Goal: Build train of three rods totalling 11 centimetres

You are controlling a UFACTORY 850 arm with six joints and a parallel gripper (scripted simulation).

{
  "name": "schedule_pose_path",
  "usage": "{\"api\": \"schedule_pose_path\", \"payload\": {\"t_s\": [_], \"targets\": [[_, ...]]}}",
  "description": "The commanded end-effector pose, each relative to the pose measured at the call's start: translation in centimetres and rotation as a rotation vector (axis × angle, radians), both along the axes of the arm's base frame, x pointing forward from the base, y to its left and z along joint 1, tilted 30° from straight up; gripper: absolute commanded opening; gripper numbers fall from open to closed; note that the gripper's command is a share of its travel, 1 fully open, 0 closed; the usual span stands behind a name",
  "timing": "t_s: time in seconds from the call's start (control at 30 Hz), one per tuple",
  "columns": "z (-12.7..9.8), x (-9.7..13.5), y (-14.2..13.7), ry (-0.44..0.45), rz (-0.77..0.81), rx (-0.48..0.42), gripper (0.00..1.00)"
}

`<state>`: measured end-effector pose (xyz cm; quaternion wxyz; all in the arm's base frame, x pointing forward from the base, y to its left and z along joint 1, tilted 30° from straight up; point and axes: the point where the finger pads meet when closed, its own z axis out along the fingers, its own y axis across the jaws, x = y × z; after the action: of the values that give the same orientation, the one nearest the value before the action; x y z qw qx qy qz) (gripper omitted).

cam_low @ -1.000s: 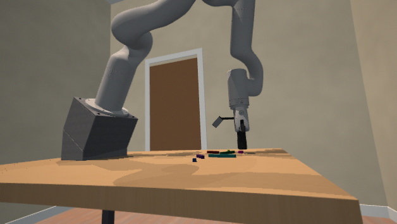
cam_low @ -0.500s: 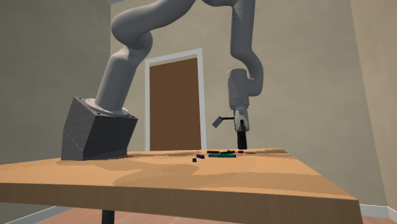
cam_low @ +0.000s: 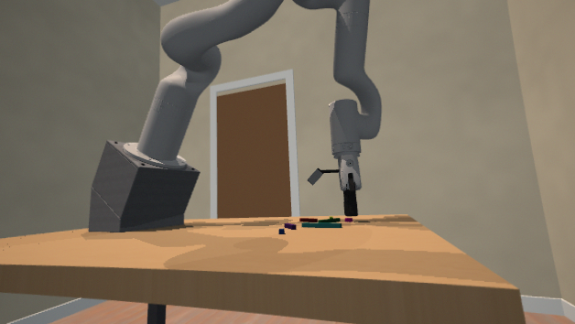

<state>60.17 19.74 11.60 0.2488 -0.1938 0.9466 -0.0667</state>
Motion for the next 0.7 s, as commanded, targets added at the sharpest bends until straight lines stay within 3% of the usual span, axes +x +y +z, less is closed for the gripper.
{"api": "schedule_pose_path", "payload": {"t_s": [0.0,0.67], "targets": [[0.08,0.04,0.03,-0.001,0.000,0.001,0.24],[-0.37,0.30,0.02,-0.001,0.000,0.001,0.24]]}}
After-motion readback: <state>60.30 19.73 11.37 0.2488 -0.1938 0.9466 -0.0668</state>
